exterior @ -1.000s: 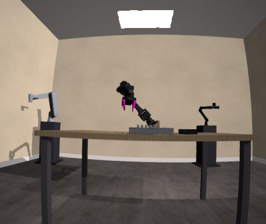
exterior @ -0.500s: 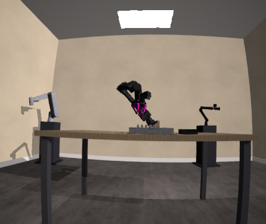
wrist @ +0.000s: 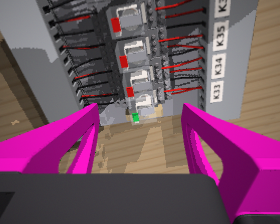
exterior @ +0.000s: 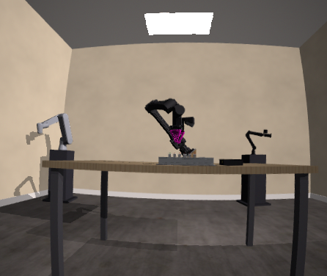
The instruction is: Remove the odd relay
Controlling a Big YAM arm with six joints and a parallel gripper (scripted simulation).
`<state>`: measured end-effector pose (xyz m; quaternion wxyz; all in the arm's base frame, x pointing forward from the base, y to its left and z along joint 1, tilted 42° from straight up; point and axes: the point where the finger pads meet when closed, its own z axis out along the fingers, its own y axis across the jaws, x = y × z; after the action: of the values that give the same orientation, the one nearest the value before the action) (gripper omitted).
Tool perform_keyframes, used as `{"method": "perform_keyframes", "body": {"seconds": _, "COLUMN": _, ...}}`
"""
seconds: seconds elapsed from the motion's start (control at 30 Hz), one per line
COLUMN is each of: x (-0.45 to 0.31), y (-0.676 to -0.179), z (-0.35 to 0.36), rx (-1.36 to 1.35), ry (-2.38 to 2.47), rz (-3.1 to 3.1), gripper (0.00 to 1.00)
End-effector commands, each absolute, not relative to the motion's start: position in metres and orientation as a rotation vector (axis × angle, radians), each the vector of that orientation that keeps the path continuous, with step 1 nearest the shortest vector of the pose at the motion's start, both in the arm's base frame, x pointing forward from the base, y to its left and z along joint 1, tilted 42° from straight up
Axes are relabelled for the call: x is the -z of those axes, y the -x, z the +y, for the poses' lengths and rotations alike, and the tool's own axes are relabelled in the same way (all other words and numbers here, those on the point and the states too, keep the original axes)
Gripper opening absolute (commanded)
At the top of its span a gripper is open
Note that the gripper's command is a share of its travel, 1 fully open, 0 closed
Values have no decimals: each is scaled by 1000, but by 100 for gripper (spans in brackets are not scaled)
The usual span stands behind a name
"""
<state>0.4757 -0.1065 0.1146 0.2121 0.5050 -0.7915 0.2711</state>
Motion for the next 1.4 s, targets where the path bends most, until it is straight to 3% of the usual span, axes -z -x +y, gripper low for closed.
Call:
{"method": "perform_keyframes", "body": {"seconds": 0.0, "x": -128, "y": -491, "z": -93, "rx": -754, "ry": -1487, "rz": -2136, "gripper": 59}}
{"method": "perform_keyframes", "body": {"seconds": 1.37, "x": -129, "y": -484, "z": -100, "rx": -704, "ry": -1509, "rz": -2069, "gripper": 59}}
